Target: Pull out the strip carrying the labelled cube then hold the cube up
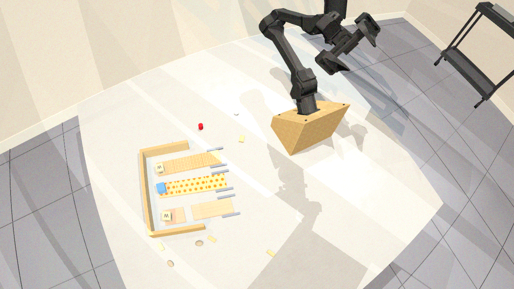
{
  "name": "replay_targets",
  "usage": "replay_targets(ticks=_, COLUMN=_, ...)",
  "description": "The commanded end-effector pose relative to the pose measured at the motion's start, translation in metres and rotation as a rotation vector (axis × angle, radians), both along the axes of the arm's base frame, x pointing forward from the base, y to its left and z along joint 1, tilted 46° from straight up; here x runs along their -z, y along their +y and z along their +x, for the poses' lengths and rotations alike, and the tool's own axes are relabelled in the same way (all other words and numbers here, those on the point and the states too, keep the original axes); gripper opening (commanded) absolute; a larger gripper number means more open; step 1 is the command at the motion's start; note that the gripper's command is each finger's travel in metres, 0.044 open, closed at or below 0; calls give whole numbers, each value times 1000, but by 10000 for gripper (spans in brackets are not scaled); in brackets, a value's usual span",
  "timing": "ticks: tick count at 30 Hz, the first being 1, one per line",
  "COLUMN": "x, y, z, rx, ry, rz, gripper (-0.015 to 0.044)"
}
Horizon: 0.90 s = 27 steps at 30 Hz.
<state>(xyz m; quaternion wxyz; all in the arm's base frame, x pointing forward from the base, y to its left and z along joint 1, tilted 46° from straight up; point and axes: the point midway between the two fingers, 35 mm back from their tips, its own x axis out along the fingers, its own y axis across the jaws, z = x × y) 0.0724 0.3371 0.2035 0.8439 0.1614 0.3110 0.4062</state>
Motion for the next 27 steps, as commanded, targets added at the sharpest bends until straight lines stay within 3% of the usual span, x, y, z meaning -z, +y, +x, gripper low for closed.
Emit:
replay_targets(ticks=1, x=30, y=-14, z=55, rx=120, ry=-120, rz=-134, gripper=400)
replay_targets(ticks=8, x=78, y=-65, z=143, rx=314, ry=-280, rz=-412, gripper=400)
replay_targets(ticks=15, x=122, y=-158, z=214, rx=515, ry=-393, rz=-799, gripper=400)
replay_targets(ticks=23, x=164, y=-286, z=238, rx=656, ry=-345, rz=-1297, gripper=400)
replay_targets(ticks=27, x=167, y=-297, z=237, rx=662, ry=-332, rz=-1339, gripper=400)
